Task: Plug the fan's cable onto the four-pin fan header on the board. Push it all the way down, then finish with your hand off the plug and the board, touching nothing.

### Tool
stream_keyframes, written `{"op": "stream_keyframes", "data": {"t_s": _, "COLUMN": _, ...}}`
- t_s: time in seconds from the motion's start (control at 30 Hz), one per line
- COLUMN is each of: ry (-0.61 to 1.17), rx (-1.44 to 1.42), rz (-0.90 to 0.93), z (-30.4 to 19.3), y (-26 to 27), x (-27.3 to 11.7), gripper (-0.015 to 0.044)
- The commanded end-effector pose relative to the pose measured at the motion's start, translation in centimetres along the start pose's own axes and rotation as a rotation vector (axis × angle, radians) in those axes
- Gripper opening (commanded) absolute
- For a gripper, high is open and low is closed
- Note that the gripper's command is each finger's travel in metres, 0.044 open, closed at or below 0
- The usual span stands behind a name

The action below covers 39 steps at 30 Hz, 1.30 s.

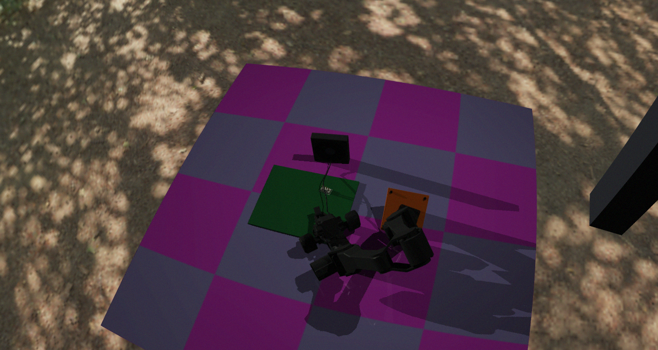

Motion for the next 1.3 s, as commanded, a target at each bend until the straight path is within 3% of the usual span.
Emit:
{"op": "stream_keyframes", "data": {"t_s": 0.0, "ry": 0.0, "rx": -0.001, "rz": 0.0, "z": 0.0, "y": 0.0, "x": 0.0, "gripper": 0.0}}
{"op": "stream_keyframes", "data": {"t_s": 0.7, "ry": 0.0, "rx": -0.001, "rz": 0.0, "z": 0.0, "y": 0.0, "x": 0.0, "gripper": 0.0}}
{"op": "stream_keyframes", "data": {"t_s": 0.9, "ry": 0.0, "rx": -0.001, "rz": 0.0, "z": 0.0, "y": 0.0, "x": 0.0, "gripper": 0.014}}
{"op": "stream_keyframes", "data": {"t_s": 1.27, "ry": 0.0, "rx": -0.001, "rz": 0.0, "z": 0.0, "y": 0.0, "x": 0.0, "gripper": 0.014}}
Point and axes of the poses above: the point midway between the two fingers, 35 mm back from their tips, its own x axis out along the fingers, its own y axis across the jaws, z = x × y, the point moved 4 cm from there along -x, back along the fingers, and after that the axes turned 2 degrees about x, right-handed, at the moved point
